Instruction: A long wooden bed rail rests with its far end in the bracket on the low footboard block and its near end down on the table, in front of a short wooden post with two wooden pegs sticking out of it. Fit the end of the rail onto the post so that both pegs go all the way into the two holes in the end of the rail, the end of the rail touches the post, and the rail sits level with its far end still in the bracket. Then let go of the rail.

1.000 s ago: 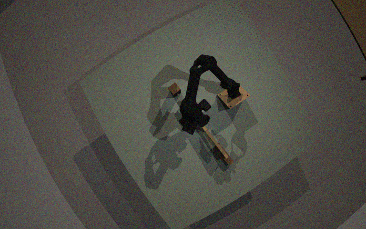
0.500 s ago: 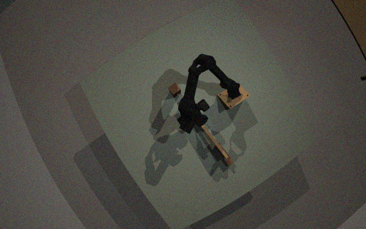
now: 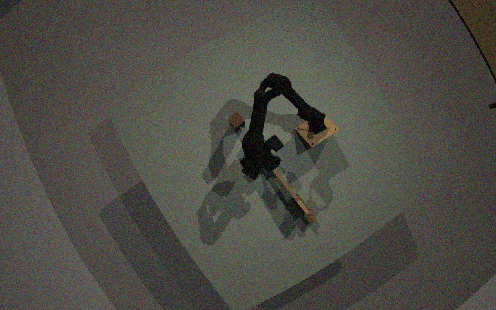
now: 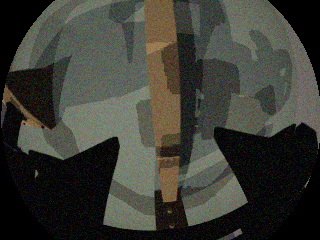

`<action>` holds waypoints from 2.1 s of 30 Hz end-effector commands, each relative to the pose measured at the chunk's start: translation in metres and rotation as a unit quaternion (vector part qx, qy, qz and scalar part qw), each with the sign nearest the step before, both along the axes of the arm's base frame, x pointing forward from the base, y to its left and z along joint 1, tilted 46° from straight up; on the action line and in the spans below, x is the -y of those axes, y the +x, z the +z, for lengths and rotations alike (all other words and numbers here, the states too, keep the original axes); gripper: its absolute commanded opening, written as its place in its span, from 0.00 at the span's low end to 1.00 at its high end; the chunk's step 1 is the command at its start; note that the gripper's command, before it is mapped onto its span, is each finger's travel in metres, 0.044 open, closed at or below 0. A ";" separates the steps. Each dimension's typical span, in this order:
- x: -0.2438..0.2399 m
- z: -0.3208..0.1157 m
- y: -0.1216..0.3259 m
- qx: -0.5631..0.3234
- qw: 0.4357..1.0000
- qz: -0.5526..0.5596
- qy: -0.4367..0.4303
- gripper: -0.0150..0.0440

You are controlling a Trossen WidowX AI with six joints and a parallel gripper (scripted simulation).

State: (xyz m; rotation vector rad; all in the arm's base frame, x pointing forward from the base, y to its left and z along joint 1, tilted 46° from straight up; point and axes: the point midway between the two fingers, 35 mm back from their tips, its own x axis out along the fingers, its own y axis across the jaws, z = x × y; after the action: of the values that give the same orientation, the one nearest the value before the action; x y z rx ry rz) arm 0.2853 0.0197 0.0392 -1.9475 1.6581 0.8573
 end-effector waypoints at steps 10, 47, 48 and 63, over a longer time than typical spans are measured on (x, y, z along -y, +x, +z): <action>0.015 -0.014 0.001 -0.001 1.000 0.002 -0.004 1.00; 0.025 -0.022 0.001 -0.001 1.000 0.002 -0.006 0.25; 0.025 -0.022 0.001 -0.001 1.000 0.002 -0.006 0.25; 0.021 -0.019 0.001 -0.001 1.000 0.002 -0.006 0.25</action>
State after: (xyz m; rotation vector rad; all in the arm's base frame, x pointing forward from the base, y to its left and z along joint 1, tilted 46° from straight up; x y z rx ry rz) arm 0.2853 -0.0048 0.0183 -1.9493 1.6707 0.8529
